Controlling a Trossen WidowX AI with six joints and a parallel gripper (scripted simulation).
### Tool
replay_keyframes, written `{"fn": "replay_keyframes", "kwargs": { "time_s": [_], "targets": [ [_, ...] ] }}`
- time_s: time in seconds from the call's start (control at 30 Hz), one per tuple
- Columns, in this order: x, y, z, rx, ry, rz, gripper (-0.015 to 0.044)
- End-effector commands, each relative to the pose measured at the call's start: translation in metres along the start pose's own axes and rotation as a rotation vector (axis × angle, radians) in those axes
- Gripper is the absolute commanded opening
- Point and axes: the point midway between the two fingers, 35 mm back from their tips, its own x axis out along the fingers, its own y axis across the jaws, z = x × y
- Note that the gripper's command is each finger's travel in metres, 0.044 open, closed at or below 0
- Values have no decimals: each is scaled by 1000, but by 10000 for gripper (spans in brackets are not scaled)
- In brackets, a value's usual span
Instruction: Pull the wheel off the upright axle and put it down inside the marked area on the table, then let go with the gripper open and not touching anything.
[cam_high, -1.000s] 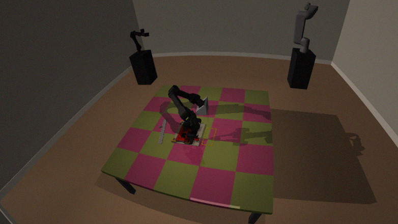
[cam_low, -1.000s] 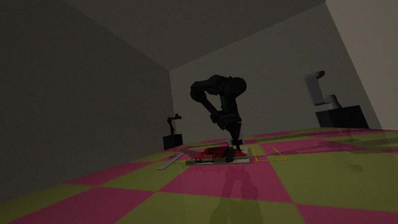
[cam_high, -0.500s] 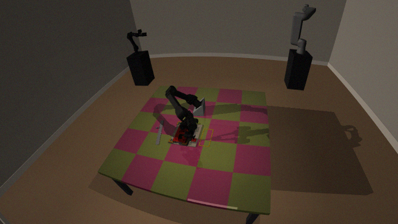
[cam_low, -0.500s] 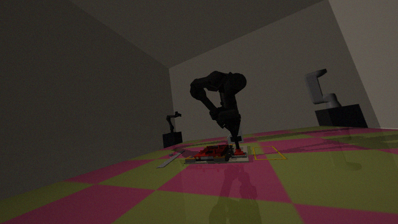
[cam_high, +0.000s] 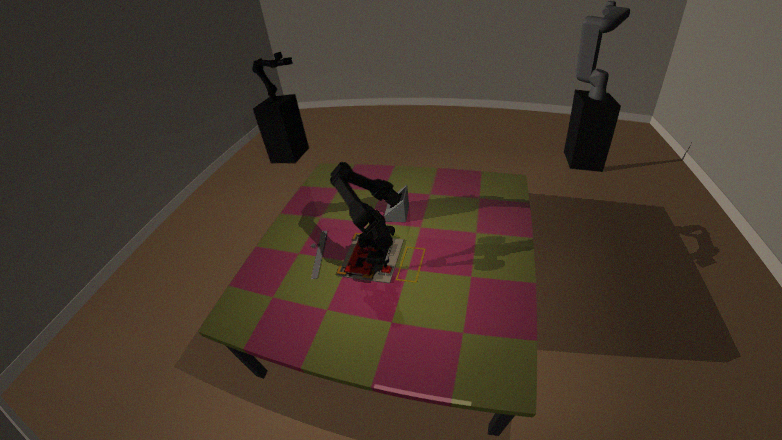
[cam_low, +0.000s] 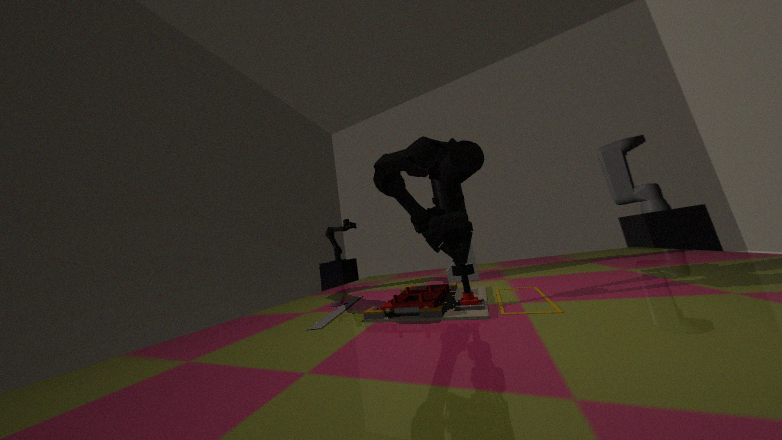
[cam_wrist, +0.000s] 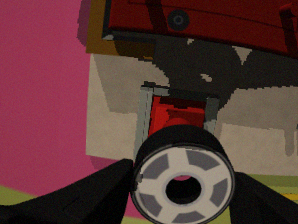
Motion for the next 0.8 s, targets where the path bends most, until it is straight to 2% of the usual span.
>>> {"fn": "replay_keyframes", "kwargs": {
  "time_s": [0.0,0.27,0.4,0.77],
  "targets": [
    [-5,1,-1,5,6,5,0],
    [-36,-2,1,5,7,4,0],
    [-28,-4,-1,-5,-1,-3,0],
    [-35,-34,-61,-1,12,1,0]
  ]
}}
